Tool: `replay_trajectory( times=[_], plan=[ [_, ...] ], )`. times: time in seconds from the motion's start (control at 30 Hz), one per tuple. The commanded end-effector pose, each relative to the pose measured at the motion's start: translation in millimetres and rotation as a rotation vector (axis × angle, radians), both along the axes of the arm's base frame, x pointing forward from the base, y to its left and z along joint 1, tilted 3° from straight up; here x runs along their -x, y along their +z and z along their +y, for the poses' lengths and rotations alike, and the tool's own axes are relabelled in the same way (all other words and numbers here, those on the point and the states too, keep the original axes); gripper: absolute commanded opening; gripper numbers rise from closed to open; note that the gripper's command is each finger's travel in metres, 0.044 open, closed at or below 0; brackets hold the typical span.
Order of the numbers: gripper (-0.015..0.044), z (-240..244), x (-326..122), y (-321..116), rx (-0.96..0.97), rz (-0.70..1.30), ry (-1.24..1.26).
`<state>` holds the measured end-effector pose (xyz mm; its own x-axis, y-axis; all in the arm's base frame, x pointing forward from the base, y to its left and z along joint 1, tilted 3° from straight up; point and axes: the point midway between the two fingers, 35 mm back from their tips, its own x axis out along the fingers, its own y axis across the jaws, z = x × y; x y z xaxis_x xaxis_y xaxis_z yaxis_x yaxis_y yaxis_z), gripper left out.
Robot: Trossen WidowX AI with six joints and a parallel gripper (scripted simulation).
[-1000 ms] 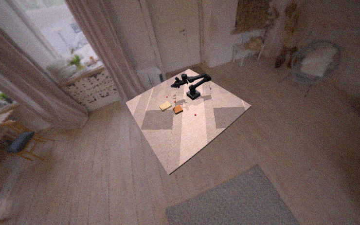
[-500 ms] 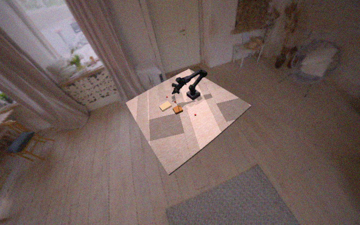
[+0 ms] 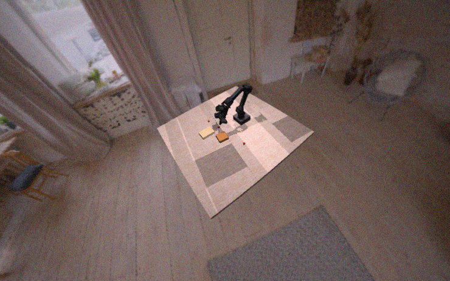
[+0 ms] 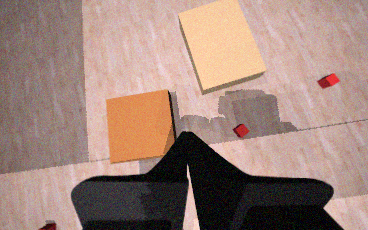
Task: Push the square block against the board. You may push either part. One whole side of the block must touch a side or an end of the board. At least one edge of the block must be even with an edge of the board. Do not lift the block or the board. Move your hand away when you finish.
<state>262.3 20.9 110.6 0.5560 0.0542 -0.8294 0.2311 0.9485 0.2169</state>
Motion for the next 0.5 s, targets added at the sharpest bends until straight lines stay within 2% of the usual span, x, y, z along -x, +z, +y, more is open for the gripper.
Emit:
replay_trajectory(
  times=[0.0,0.47],
  plan=[
    [0.0,10,4,-12,0.012,0.1,0.055],
    [0.0,43,33,-55,0.082,0.503,0.242]
  ],
)
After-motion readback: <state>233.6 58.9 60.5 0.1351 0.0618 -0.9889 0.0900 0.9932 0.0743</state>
